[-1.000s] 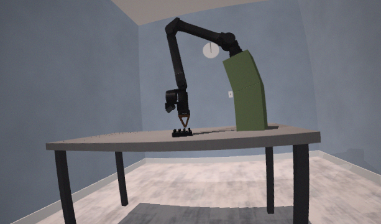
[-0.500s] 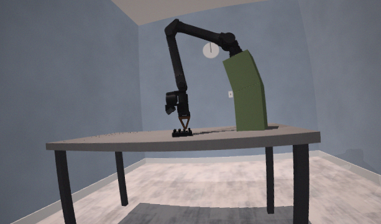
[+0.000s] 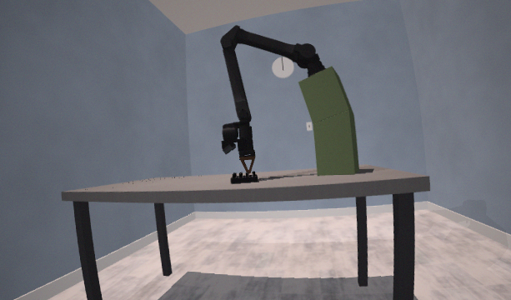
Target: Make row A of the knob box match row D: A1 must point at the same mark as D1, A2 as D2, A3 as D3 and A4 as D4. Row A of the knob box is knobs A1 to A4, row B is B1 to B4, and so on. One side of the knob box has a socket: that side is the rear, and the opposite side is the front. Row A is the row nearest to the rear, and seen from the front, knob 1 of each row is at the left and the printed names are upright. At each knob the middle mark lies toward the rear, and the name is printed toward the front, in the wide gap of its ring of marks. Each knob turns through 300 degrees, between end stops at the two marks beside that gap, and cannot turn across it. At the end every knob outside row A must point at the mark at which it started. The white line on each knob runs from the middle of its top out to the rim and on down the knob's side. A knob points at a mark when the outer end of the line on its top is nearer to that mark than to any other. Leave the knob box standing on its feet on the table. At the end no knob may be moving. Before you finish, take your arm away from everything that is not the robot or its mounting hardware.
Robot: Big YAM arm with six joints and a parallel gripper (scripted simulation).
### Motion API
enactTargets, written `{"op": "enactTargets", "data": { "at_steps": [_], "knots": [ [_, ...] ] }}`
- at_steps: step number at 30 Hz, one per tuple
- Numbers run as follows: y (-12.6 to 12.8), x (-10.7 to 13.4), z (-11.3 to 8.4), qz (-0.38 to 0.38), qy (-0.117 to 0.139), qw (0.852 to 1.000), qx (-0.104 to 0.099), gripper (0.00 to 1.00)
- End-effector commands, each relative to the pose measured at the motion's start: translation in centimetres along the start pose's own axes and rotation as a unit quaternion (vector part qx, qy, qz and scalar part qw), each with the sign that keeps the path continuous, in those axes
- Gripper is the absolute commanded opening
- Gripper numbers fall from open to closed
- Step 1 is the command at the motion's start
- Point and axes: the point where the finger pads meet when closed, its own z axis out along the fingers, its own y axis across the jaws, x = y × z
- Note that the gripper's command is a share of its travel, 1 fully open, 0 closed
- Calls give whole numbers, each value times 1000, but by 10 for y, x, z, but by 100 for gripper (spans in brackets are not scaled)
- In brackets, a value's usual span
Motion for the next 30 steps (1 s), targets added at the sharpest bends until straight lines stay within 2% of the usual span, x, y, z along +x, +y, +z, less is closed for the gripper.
{"op": "enactTargets", "data": {
  "at_steps": [1, 26, 27, 30],
  "knots": [
    [-3, -2, 2, -3, -4, 1000, 0, 19],
    [-3, -2, 2, -3, -4, 1000, 0, 19],
    [-3, -2, 2, -3, -4, 1000, 0, 8],
    [-3, -2, 2, -3, -4, 1000, 0, 8]
  ]
}}
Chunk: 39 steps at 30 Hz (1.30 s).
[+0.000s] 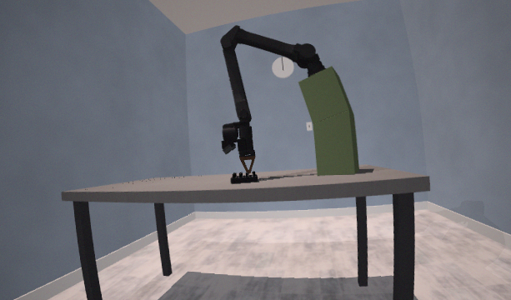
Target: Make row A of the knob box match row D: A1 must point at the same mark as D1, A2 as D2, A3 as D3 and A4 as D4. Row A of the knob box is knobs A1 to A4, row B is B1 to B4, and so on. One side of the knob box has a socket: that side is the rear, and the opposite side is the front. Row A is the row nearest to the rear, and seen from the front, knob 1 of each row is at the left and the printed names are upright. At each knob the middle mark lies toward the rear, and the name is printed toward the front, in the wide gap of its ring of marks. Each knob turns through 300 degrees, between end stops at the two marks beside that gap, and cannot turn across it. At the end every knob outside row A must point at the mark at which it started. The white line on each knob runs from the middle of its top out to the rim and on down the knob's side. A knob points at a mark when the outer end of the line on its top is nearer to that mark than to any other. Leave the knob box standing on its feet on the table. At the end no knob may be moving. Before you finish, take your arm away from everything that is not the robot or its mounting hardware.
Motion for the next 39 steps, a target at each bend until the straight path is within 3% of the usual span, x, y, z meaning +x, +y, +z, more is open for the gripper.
{"op": "enactTargets", "data": {
  "at_steps": [1, 39],
  "knots": [
    [-3, -2, 2, -3, -4, 1000, 0, 8],
    [-3, -2, 2, 14, -4, 1000, 0, 8]
  ]
}}
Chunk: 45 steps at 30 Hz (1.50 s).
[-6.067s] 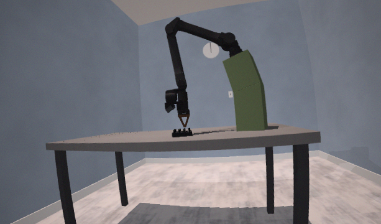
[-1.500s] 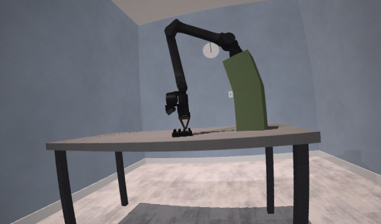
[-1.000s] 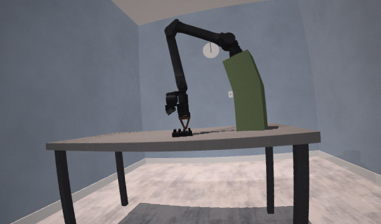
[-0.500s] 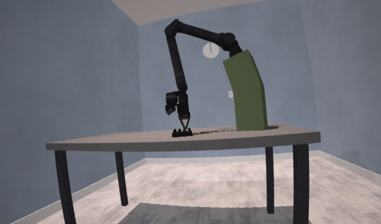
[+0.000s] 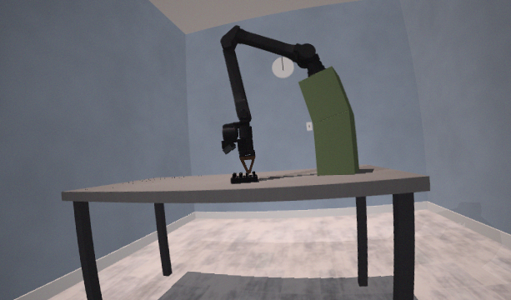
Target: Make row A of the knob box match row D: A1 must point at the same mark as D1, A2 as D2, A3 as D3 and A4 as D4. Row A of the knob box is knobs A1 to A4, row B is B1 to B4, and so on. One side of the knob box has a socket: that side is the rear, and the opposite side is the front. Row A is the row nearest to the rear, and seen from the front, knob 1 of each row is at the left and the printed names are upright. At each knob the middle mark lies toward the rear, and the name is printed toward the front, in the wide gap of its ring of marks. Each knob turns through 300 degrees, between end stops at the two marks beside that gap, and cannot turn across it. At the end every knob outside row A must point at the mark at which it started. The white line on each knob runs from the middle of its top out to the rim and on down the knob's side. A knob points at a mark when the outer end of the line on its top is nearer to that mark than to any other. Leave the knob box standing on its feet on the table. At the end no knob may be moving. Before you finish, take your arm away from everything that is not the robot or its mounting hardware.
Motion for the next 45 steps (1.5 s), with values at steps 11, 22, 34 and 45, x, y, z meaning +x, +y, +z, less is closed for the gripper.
{"op": "enactTargets", "data": {
  "at_steps": [11, 22, 34, 45],
  "knots": [
    [-3, -2, 2, 49, -4, 999, 0, 8],
    [-3, -2, 2, 123, -4, 992, 1, 8],
    [-3, -2, 2, 231, -4, 973, 0, 8],
    [-4, -2, 2, 348, -4, 937, 0, 8]
  ]
}}
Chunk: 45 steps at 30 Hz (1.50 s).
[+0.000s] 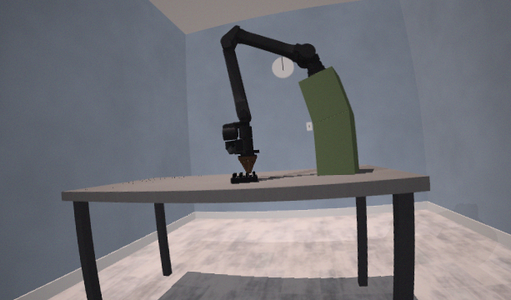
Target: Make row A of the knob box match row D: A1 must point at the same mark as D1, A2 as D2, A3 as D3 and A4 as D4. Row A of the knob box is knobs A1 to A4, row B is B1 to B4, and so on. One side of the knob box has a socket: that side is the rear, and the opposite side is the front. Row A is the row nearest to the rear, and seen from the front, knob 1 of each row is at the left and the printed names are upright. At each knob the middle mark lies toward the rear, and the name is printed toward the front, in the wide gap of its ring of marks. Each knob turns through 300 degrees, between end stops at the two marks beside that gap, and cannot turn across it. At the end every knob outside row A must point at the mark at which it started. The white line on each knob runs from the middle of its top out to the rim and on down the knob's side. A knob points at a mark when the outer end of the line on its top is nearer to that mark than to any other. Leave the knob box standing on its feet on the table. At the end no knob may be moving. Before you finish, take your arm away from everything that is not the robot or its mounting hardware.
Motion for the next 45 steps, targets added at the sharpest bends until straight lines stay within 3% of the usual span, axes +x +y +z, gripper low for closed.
{"op": "enactTargets", "data": {
  "at_steps": [1, 18, 28, 45],
  "knots": [
    [-3, -4, 2, 56, -5, 998, 1, 8],
    [-3, -3, 2, 241, -5, 970, 1, 8],
    [-3, -3, 2, 341, -5, 940, 0, 8],
    [-3, -3, 2, 421, -4, 907, 0, 8]
  ]
}}
